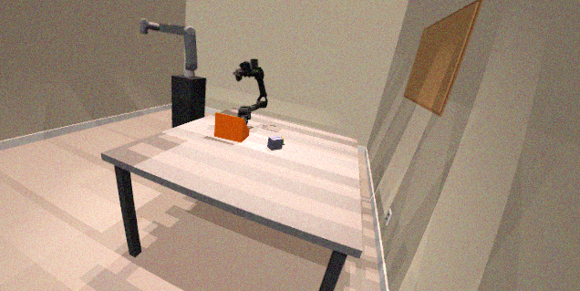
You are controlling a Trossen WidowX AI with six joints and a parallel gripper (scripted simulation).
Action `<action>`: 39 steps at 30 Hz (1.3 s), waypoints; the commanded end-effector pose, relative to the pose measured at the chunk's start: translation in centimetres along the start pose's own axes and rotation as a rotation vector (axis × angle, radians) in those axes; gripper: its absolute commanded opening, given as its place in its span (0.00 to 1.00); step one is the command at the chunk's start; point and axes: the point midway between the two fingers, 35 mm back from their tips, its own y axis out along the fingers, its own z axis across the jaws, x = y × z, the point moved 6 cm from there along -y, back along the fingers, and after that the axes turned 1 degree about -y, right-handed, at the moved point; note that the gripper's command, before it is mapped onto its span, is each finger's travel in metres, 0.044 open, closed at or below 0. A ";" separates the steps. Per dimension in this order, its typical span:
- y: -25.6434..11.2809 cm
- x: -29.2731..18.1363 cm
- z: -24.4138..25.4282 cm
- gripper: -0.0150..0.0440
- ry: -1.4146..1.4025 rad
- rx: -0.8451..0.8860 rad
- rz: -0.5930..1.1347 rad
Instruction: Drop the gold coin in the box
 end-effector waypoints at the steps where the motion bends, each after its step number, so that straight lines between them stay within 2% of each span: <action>1: 2.4 -1.9 5.6 0.53 -0.179 0.211 0.211; 10: 2.8 -9.3 15.3 0.53 -0.516 0.533 0.599; 20: -1.9 -20.8 21.3 0.53 -0.900 0.755 0.972; 30: -7.2 -31.6 20.4 0.53 -1.268 0.782 1.295; 36: -10.8 -38.1 17.6 0.53 -1.442 0.708 1.583; 39: -11.6 -39.6 16.6 0.53 -1.481 0.675 1.653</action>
